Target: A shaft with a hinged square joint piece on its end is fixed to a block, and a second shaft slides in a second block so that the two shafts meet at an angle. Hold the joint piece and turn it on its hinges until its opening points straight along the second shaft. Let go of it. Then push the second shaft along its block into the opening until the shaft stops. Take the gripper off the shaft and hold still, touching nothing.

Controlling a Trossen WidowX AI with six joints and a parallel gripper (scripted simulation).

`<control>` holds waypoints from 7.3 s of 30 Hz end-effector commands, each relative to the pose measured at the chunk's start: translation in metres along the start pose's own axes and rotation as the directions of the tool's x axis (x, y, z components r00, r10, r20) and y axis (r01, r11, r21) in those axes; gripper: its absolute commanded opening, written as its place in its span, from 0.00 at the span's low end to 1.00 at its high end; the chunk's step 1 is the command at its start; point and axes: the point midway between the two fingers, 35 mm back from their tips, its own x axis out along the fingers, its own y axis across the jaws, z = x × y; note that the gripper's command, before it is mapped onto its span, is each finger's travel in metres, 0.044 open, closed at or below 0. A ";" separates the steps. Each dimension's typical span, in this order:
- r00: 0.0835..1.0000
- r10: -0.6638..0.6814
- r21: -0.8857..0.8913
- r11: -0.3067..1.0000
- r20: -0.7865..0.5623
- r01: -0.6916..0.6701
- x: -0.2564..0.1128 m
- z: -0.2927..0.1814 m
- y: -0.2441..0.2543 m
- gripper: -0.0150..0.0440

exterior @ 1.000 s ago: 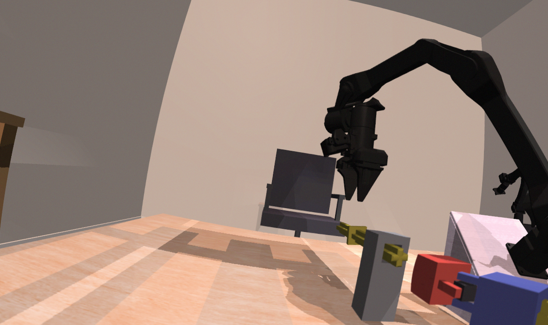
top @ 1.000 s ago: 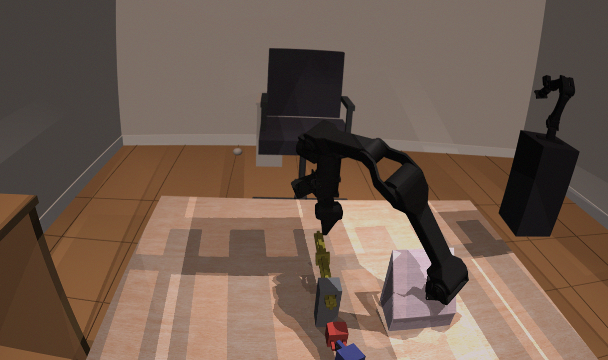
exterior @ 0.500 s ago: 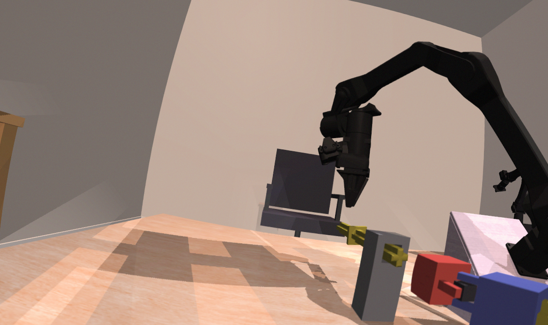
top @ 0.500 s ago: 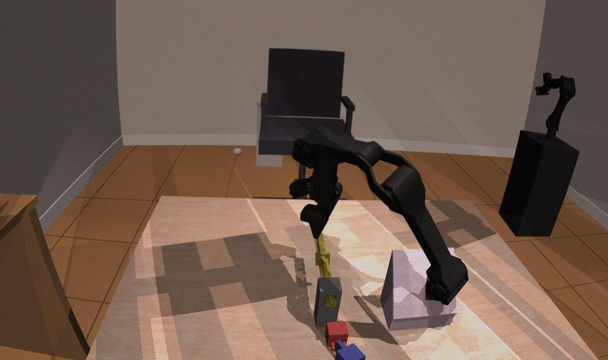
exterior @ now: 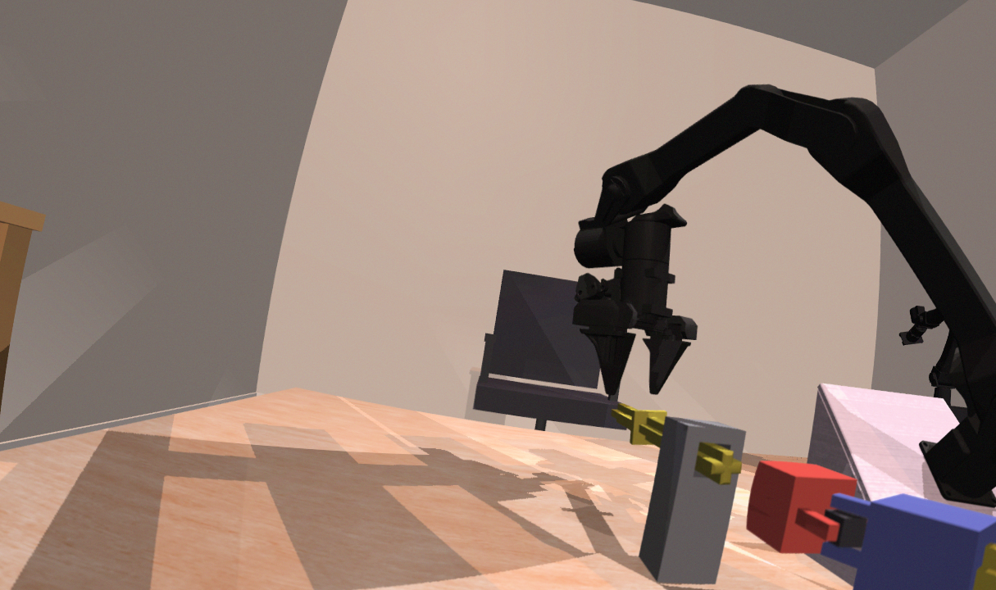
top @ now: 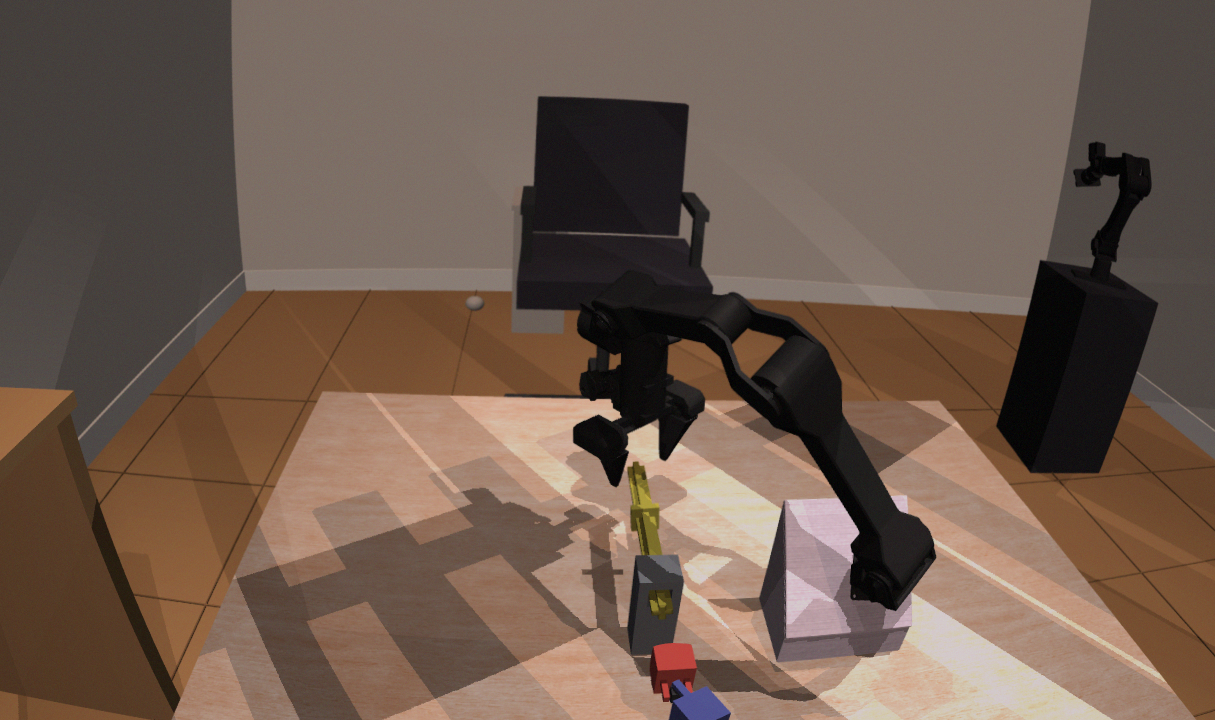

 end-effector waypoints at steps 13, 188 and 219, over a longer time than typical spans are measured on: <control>0.999 -0.029 0.503 0.863 -0.030 0.040 0.027 -0.001 -0.001 1.00; 0.999 -0.037 0.627 0.778 -0.034 0.050 0.063 -0.002 -0.001 0.37; 0.999 -0.037 0.627 0.778 -0.034 0.050 0.063 -0.002 -0.001 0.37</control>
